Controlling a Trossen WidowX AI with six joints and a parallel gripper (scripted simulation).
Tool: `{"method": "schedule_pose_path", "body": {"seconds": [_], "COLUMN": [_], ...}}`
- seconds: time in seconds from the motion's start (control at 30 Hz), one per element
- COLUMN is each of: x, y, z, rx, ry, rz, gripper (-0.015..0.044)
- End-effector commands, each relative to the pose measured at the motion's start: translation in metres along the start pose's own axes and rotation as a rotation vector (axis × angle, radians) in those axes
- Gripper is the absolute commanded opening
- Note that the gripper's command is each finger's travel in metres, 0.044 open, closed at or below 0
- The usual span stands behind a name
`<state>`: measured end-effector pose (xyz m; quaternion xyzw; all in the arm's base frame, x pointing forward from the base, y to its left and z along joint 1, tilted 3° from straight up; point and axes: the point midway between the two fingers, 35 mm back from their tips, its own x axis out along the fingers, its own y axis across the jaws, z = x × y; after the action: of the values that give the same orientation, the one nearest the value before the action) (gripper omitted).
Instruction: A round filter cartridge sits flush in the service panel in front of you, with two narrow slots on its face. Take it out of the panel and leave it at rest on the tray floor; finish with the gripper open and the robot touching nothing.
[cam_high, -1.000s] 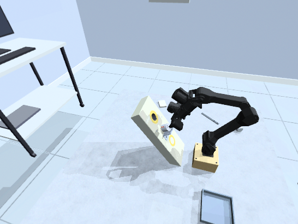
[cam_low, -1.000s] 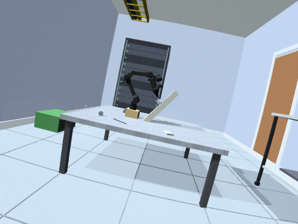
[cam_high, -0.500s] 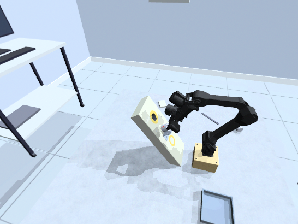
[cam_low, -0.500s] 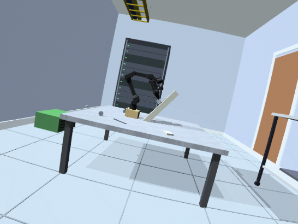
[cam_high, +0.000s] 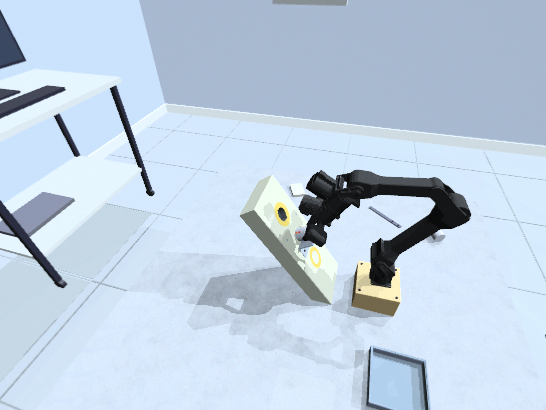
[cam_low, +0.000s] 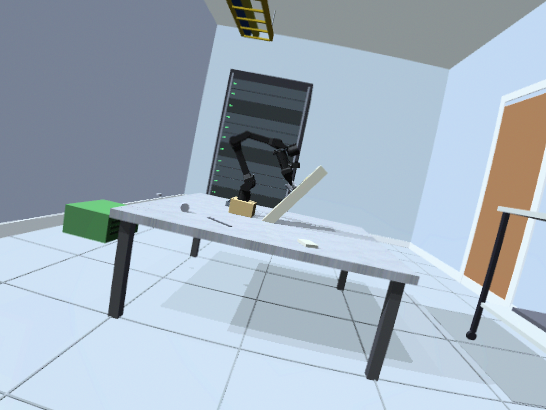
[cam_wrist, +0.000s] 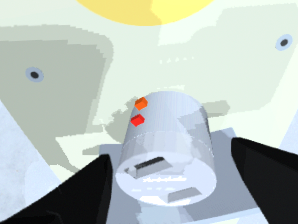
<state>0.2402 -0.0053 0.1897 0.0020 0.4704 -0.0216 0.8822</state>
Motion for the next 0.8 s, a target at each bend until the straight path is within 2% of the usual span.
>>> {"method": "schedule_pose_path", "body": {"seconds": [0.0, 0.5, 0.73, 0.77], "x": [0.0, 0.0, -0.004, -0.005], "y": [0.0, 0.0, 0.0, 0.0], "z": [0.0, 0.0, 0.008, 0.011], "rx": [0.0, 0.0, 0.0, 0.0], "ry": [0.0, 0.0, -0.001, -0.001], "rz": [0.0, 0.0, 0.002, 0.002], "gripper": [0.0291, 0.0191, 0.0008, 0.0]}}
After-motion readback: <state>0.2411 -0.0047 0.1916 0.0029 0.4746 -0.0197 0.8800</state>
